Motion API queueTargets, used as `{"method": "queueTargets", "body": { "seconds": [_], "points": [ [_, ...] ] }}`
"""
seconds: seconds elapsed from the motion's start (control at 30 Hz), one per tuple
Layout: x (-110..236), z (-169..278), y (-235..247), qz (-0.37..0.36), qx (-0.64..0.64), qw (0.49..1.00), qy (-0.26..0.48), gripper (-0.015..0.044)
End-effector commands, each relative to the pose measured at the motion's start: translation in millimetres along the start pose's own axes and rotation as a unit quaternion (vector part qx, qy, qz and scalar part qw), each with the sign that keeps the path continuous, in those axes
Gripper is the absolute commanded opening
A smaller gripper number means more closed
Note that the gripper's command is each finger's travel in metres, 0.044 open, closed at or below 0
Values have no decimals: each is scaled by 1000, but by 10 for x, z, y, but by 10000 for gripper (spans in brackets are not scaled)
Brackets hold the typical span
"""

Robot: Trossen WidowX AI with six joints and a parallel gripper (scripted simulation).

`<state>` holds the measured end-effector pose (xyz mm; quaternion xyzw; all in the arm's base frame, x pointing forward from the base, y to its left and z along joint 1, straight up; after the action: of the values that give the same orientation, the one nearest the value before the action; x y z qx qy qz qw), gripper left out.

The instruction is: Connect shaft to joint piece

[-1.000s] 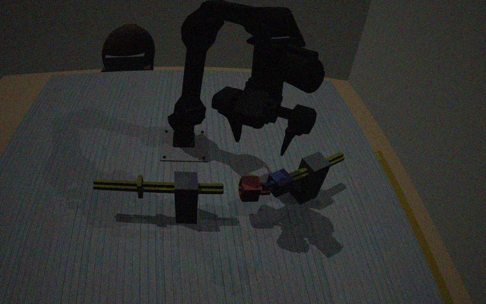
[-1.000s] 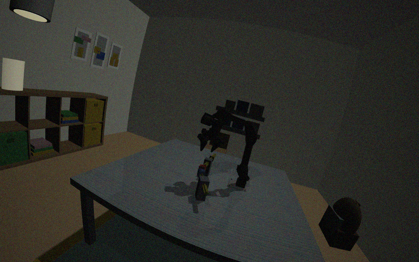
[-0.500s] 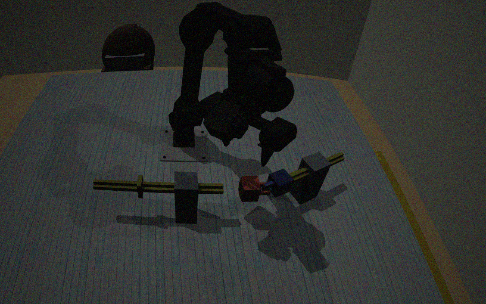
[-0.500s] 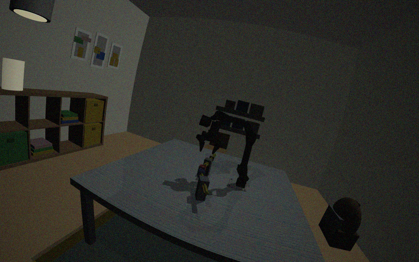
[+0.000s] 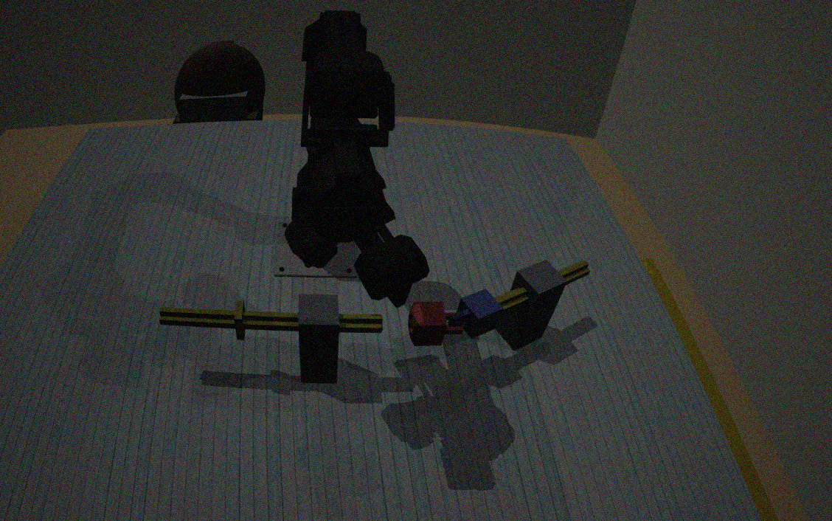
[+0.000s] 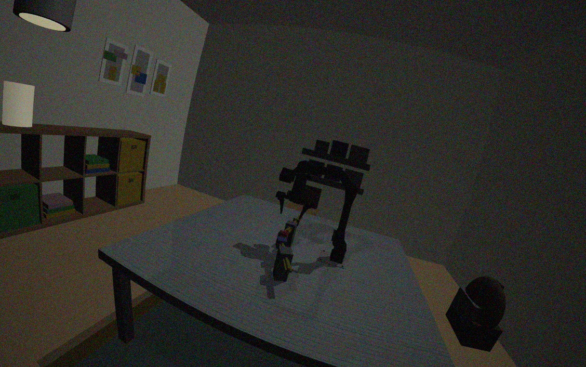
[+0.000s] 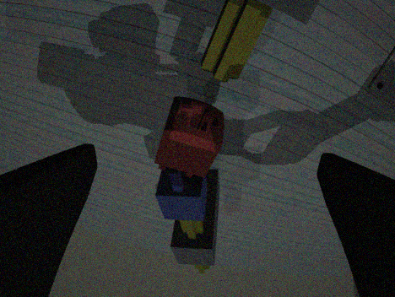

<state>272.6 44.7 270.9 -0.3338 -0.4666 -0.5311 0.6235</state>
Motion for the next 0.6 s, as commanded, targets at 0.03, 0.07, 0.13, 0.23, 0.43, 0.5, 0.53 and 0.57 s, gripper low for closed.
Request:
{"method": "queueTargets", "body": {
  "seconds": [0.03, 0.07, 0.13, 0.23, 0.43, 0.5, 0.53, 0.57],
  "points": [
    [-17, -209, -59, -8, -82, 996, 45, 440],
    [-19, -248, -71, -10, -97, 994, 54, 440],
    [-21, -324, -96, -14, -127, 989, 70, 440],
    [-22, -380, -116, -17, -149, 985, 83, 440],
    [-22, -380, -116, -17, -149, 985, 83, 440],
    [-22, -380, -116, -17, -149, 985, 83, 440],
    [-22, -380, -116, -17, -149, 985, 83, 440],
    [-18, -391, -115, -18, -150, 985, 82, 440]
  ]
}}
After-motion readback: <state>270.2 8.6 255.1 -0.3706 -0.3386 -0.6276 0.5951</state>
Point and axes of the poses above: the point midway between the two fingers, 35 mm back from their tips, its own x axis back along the fingers, its own y axis across the jaws, z = x × y, the point moved 6 cm from there along x, back along the fingers, and after that the axes turned 5 degrees about -x, right-handed, at the moved point
